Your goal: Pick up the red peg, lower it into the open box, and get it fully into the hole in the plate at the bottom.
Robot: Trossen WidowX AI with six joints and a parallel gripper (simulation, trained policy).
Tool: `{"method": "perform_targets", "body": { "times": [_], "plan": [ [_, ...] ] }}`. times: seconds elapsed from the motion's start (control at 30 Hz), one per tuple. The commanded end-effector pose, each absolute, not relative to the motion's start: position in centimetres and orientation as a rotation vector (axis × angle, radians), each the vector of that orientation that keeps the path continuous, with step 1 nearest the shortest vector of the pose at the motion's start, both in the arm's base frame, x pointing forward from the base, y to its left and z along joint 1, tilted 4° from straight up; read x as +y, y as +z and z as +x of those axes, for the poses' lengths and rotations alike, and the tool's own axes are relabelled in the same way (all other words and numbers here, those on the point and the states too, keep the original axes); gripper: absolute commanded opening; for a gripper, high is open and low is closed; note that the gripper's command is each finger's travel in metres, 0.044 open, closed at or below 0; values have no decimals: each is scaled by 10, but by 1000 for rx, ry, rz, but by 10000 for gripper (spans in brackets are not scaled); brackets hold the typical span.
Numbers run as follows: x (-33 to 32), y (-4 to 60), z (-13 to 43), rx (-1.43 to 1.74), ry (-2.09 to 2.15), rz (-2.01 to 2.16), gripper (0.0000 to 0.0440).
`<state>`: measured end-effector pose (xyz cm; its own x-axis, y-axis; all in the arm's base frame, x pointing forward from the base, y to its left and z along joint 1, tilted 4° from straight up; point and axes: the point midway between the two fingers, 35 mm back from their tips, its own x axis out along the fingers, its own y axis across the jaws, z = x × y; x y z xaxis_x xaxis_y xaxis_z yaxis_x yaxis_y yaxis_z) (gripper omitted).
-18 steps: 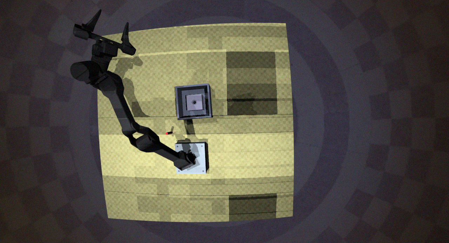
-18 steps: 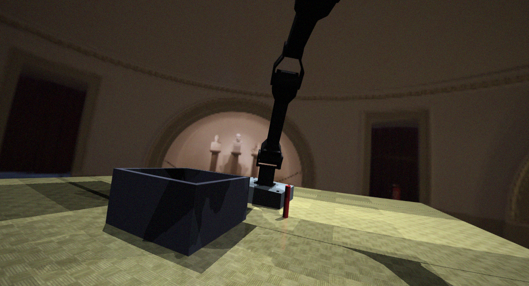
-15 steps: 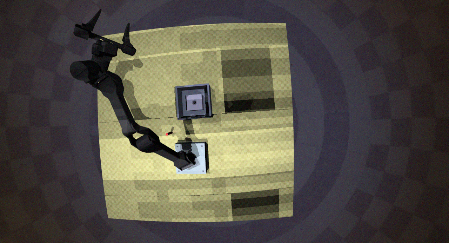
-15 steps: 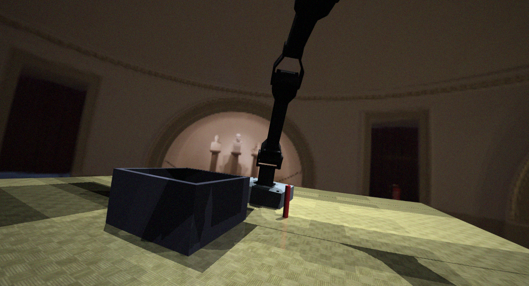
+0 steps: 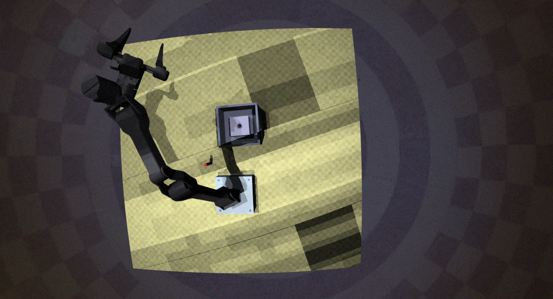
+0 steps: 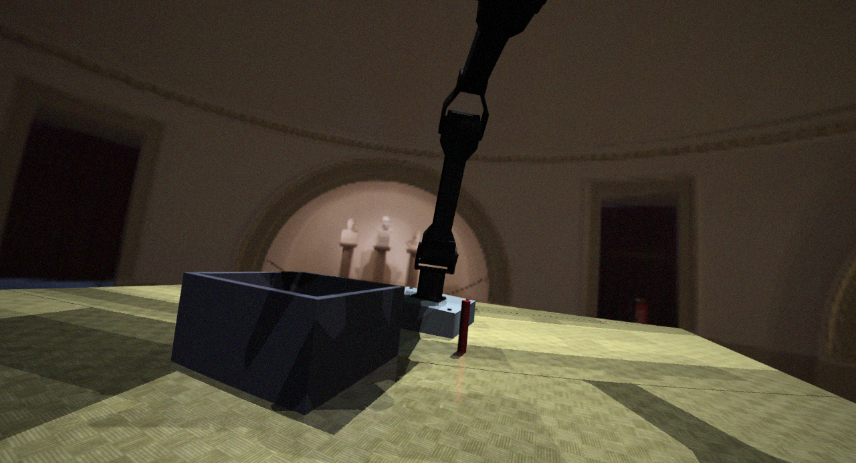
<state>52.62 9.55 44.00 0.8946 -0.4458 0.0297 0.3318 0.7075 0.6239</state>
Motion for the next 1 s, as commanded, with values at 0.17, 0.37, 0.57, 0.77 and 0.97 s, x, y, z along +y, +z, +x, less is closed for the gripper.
{"method": "perform_targets", "body": {
  "times": [0.17, 0.37, 0.57, 0.77, 0.97],
  "plan": [
    [123, 397, 489, 111, -356, 548, 440],
    [144, 361, 454, 312, -302, 506, 440],
    [159, 324, 411, 519, -262, 475, 440],
    [167, 286, 361, 731, -251, 457, 440],
    [165, 248, 308, 935, -287, 448, 440]
  ]
}}
